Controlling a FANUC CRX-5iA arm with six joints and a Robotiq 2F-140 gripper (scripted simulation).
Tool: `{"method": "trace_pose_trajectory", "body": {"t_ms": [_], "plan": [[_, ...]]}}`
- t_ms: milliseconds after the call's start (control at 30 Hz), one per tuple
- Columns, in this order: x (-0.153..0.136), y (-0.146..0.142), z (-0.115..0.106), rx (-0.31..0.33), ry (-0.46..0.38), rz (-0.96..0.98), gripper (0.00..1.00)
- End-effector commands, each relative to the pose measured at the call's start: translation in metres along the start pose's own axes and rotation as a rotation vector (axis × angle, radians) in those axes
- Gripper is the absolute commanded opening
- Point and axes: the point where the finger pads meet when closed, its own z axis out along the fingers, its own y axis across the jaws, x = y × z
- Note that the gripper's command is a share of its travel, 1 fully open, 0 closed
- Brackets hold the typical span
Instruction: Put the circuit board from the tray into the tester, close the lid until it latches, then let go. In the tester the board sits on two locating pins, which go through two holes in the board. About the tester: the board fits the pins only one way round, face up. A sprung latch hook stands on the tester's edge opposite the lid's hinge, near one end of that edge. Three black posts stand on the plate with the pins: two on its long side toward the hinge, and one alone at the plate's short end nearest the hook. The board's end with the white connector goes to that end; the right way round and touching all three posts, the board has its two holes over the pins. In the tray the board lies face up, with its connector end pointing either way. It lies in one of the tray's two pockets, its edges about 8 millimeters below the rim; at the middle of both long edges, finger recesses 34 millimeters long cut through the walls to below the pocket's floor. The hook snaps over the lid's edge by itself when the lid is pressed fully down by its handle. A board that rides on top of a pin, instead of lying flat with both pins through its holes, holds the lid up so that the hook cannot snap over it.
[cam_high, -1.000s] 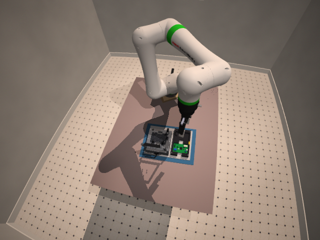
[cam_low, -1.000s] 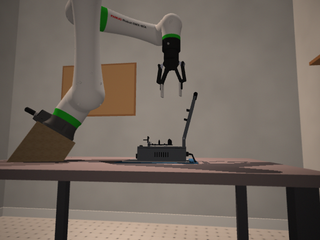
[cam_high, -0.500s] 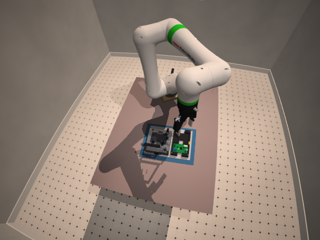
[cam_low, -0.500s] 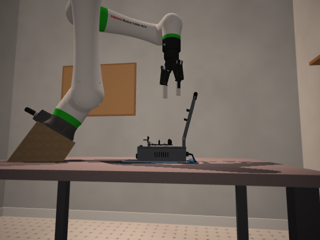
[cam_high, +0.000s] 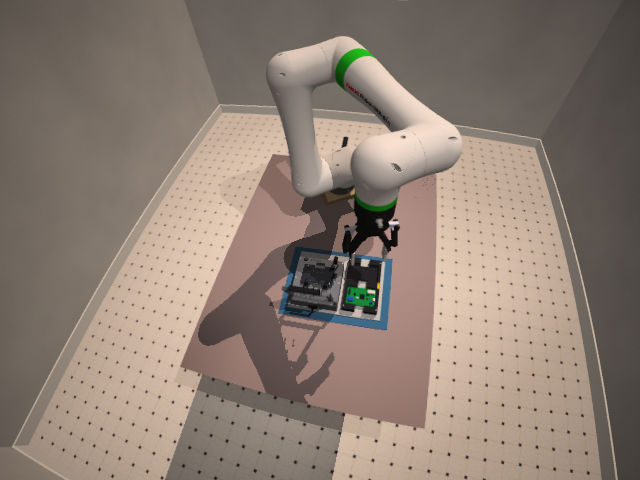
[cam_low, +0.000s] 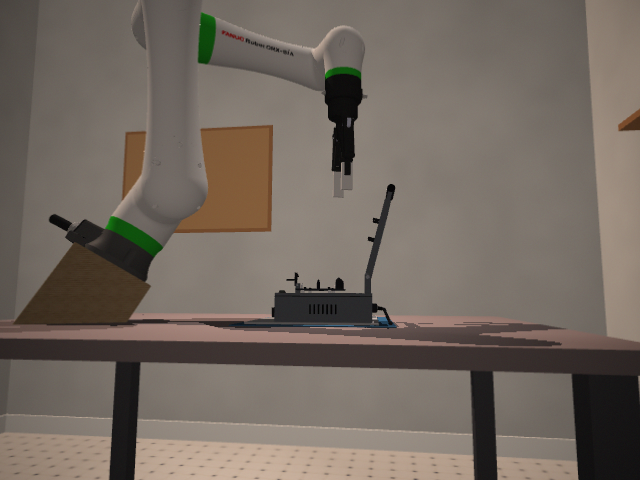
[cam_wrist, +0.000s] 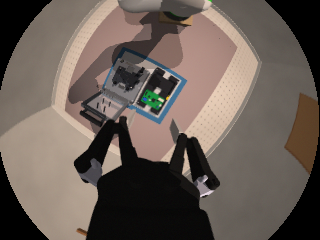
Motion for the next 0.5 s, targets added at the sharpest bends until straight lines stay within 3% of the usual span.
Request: {"method": "trace_pose_trajectory", "body": {"t_ms": [0,467], "plan": [[-0.0001,0.0002,-0.0002,0.018,-0.006,0.166,0.58],[-0.0001,0.0002,-0.0002,0.016,-0.009,0.529,0.58]]}}
